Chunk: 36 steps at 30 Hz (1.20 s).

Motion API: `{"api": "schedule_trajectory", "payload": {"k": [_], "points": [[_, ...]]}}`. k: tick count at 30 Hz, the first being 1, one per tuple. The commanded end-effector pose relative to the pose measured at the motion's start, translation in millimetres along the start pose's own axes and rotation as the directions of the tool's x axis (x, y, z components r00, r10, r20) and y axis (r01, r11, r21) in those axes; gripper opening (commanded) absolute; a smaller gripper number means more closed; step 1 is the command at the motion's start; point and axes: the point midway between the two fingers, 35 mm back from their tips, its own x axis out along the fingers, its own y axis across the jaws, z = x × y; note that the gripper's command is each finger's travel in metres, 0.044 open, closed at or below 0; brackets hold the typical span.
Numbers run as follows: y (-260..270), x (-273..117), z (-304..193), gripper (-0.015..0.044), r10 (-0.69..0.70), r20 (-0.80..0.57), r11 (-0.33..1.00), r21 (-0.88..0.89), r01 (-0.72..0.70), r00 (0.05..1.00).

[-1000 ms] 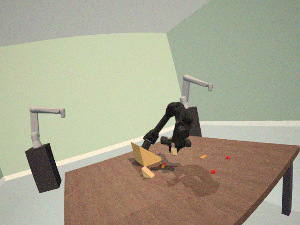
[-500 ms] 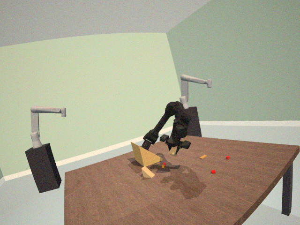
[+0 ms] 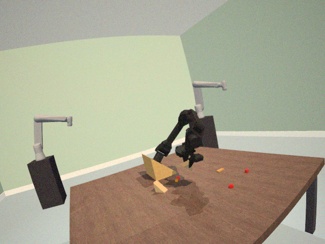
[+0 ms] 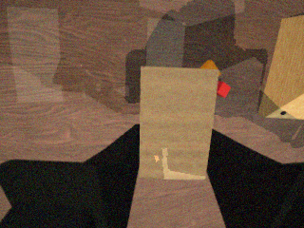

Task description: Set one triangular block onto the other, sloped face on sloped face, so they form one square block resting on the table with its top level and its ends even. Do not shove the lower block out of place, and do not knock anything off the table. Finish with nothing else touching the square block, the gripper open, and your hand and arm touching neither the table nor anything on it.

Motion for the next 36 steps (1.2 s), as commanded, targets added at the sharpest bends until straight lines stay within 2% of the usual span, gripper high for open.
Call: {"api": "schedule_trajectory", "payload": {"k": [1, 12, 23, 30, 36], "points": [[-2.3, -0.2, -1.1, 0.0000, 0.022, -0.010, 0.988, 0.154, -0.020, 1.000], [-3.9, -0.3, -0.5, 0.0000, 0.066, -0.027, 0.863, 0.504, -0.043, 0.997], [-5.6, -0.4, 0.0, 0.0000, 0.109, -0.043, 0.619, 0.784, -0.034, 0.993], [-6.7, -0.4, 0.3, 0.0000, 0.134, -0.053, 0.441, 0.898, -0.012, 0.990], [-6.7, -0.4, 0.3, 0.0000, 0.134, -0.053, 0.436, 0.900, -0.011, 0.990]]}}
